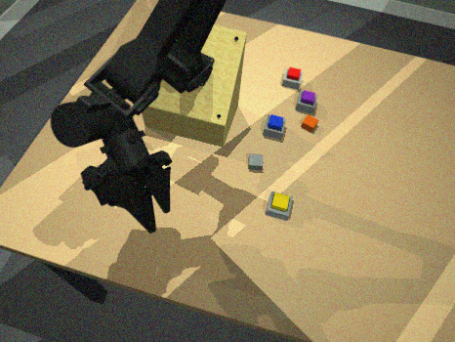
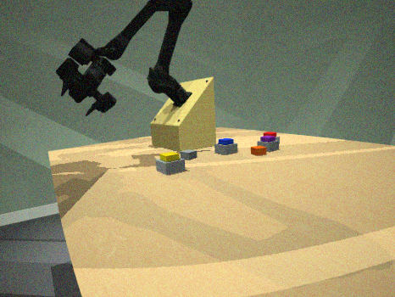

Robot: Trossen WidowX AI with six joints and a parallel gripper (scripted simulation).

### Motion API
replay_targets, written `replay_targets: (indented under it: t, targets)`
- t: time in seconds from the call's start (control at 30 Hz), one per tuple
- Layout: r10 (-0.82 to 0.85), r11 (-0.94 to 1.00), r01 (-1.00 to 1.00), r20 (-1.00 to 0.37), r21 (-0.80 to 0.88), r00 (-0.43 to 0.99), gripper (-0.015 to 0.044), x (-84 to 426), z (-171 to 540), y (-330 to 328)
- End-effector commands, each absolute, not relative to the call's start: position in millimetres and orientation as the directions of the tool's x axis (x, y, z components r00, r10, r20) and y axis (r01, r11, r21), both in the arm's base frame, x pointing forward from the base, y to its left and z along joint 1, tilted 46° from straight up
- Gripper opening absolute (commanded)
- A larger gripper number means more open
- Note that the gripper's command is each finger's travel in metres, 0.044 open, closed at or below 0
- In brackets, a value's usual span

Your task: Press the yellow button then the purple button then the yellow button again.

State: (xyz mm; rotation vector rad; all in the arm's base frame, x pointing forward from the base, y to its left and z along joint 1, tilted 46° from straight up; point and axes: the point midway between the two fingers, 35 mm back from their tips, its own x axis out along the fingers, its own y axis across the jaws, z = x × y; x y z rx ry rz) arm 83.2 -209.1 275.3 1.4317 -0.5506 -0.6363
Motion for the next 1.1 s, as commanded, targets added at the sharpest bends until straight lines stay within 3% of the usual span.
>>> replay_targets:
  t: [0.0,0.37,0.53,0.7,0.87,1.07]
  targets:
    - [-0.693,0.029,0.074,-0.033,0.997,0.720,0.0400,84,275,-210]
    - [-0.610,0.026,0.476,-0.363,0.879,0.705,0.0400,147,230,-233]
    - [-0.532,0.129,0.707,-0.553,0.696,0.641,0.0400,181,200,-223]
    - [-0.466,0.329,0.851,-0.714,0.409,0.523,0.0400,209,173,-203]
    - [-0.451,0.577,0.815,-0.813,0.047,0.367,0.0400,231,152,-175]
    - [-0.533,0.785,0.479,-0.822,-0.394,0.197,0.0400,252,142,-137]
